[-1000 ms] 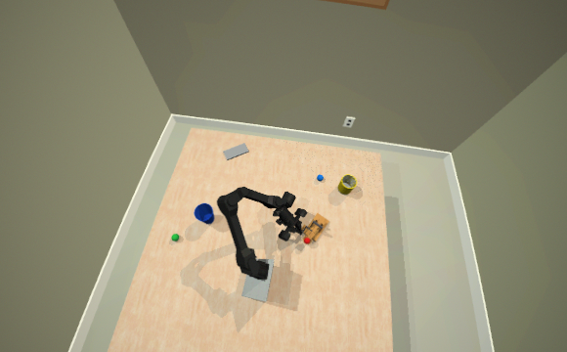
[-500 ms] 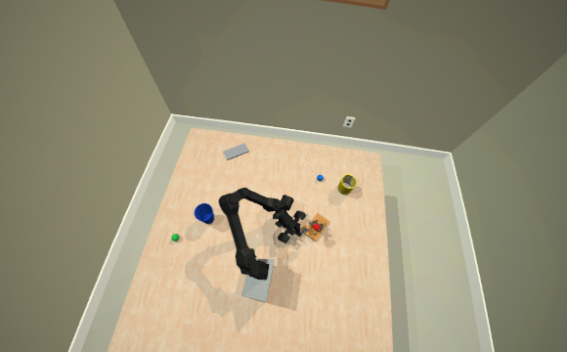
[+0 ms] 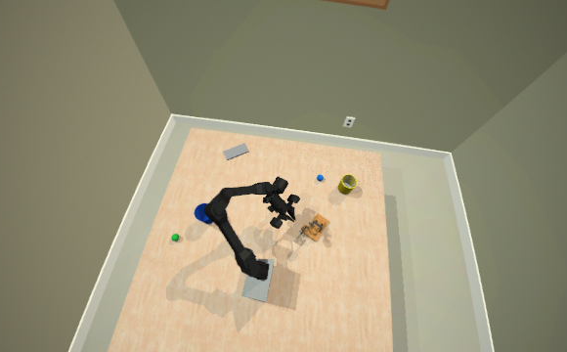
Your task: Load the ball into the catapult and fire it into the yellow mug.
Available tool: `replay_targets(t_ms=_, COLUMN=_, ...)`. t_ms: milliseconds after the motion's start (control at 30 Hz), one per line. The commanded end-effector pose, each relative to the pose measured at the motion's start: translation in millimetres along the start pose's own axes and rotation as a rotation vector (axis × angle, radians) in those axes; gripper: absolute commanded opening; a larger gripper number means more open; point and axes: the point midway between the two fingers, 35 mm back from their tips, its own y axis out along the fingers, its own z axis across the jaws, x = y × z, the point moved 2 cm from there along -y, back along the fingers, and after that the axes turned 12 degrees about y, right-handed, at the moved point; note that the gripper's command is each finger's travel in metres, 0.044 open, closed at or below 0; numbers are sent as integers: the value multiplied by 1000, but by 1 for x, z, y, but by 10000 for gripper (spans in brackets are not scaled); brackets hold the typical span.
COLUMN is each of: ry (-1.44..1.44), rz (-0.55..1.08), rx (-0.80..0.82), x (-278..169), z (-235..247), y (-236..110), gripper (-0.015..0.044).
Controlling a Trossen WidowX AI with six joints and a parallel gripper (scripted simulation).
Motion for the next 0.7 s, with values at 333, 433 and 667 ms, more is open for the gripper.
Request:
replay_targets(t_ms=333, ry=371, rz=-184, rx=-9, x=4, z=-73, y=3, gripper=368)
replay_targets(t_ms=433, ry=462, rz=-234, rx=-13, x=2, z=-92, y=2, gripper=440)
replay_targets(t_ms=667, ry=664, rz=-342, rx=-11, x=-7, z=-134, y=0, gripper=440)
